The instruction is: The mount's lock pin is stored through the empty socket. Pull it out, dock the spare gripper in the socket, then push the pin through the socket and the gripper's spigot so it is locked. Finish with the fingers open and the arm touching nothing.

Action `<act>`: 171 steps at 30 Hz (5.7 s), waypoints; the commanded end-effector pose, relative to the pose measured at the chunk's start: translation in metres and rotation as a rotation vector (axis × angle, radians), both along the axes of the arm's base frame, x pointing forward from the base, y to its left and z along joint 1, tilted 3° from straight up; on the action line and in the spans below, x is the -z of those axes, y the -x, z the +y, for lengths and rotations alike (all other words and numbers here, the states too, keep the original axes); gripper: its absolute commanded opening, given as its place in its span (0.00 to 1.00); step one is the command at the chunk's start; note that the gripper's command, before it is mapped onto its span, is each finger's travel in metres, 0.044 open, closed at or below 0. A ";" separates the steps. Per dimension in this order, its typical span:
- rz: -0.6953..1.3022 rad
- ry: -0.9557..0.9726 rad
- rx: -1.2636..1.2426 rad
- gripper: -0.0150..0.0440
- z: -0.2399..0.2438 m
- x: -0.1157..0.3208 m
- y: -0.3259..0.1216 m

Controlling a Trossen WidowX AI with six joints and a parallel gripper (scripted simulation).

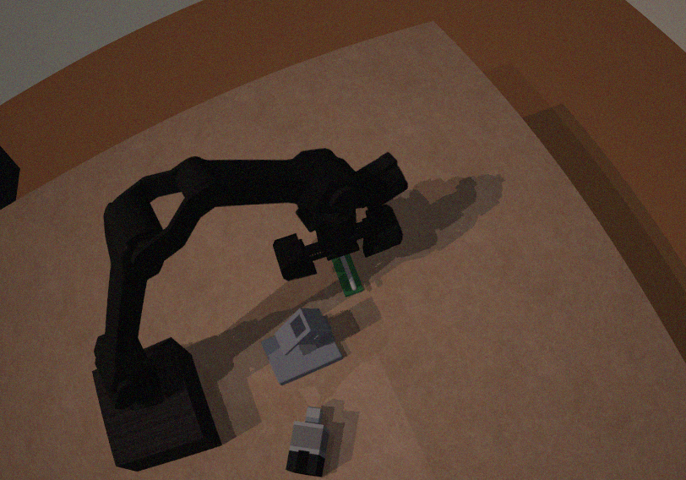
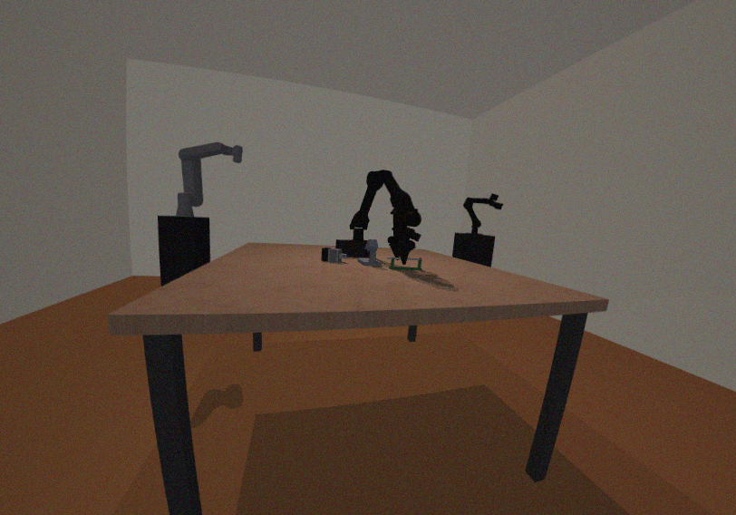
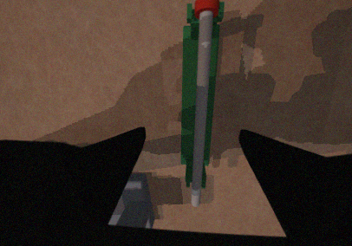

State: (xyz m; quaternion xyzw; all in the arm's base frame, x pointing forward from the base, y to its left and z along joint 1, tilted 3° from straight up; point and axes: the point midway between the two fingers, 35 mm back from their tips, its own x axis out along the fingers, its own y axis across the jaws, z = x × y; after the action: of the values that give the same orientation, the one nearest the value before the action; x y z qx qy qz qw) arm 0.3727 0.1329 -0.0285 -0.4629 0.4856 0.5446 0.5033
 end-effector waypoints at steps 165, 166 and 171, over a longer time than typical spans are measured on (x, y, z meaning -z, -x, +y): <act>-0.135 -0.341 0.476 0.35 -0.303 0.005 0.150; -0.135 -0.341 0.476 0.31 -0.303 0.003 0.149; -0.136 -0.341 0.476 0.25 -0.304 -0.021 0.146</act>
State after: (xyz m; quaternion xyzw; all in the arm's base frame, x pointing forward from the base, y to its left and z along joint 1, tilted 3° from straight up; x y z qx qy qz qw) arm 0.2205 -0.1671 -0.0266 -0.2696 0.4514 0.4591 0.7160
